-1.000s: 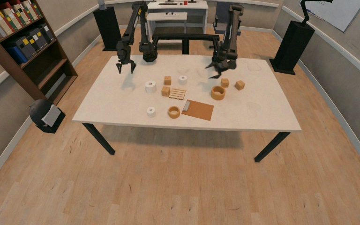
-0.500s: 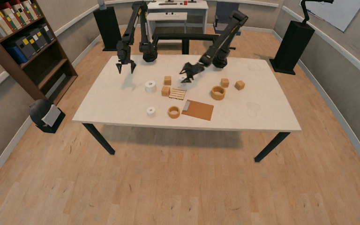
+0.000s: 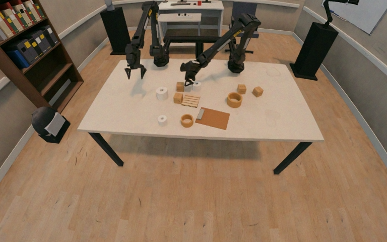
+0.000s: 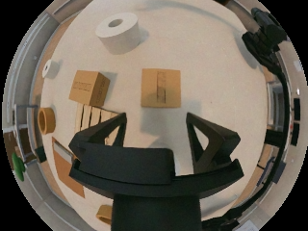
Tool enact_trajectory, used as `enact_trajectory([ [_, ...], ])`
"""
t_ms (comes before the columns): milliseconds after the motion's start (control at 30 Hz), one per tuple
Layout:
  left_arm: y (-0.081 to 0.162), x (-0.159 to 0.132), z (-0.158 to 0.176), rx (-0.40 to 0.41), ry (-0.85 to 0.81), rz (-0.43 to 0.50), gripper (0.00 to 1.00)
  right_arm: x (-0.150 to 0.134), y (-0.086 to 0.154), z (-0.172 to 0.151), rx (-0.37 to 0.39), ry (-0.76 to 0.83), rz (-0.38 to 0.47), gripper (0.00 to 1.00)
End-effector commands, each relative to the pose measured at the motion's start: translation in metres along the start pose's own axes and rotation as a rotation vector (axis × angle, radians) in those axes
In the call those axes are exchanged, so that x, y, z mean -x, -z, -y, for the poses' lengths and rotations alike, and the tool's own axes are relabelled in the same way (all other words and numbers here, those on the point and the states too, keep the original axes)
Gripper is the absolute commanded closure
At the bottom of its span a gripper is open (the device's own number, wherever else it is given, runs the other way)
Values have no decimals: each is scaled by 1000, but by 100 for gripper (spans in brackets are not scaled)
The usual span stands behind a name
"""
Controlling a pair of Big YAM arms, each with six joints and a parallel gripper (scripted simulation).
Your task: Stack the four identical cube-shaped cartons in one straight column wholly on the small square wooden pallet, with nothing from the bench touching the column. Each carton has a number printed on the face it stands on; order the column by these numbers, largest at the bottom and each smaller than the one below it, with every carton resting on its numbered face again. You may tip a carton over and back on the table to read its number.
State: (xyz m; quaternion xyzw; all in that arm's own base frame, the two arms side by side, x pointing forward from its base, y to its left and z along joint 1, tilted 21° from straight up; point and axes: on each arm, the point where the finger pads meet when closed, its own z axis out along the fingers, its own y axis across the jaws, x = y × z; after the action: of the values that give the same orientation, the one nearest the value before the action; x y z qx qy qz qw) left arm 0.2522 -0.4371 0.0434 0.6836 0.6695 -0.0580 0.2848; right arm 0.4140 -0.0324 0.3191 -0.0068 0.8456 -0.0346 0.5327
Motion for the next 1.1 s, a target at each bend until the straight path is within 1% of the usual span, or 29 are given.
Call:
enact_trajectory([
  [0,-3,25,4,16,-53,-5,17,23,7,0,3,18,38,0],
  [133,-4,24,7,36,-63,-28,17,23,7,0,3,18,38,0],
  [200,-5,21,1,43,-46,-32,17,23,7,0,3,18,38,0],
  [533,-5,21,2,42,-45,-29,17,23,7,0,3,18,38,0],
  [567,-10,15,-4,47,-41,-36,17,23,7,0,3,18,38,0],
  [800,-20,21,-11,50,-44,-24,17,23,7,0,3,18,38,0],
  [900,-22,21,-12,51,-44,-24,17,23,7,0,3,18,38,0],
  [933,-23,25,-5,44,-51,-19,17,23,7,0,3,18,38,0],
  [1067,-29,24,-6,45,-53,-20,17,23,7,0,3,18,38,0],
])
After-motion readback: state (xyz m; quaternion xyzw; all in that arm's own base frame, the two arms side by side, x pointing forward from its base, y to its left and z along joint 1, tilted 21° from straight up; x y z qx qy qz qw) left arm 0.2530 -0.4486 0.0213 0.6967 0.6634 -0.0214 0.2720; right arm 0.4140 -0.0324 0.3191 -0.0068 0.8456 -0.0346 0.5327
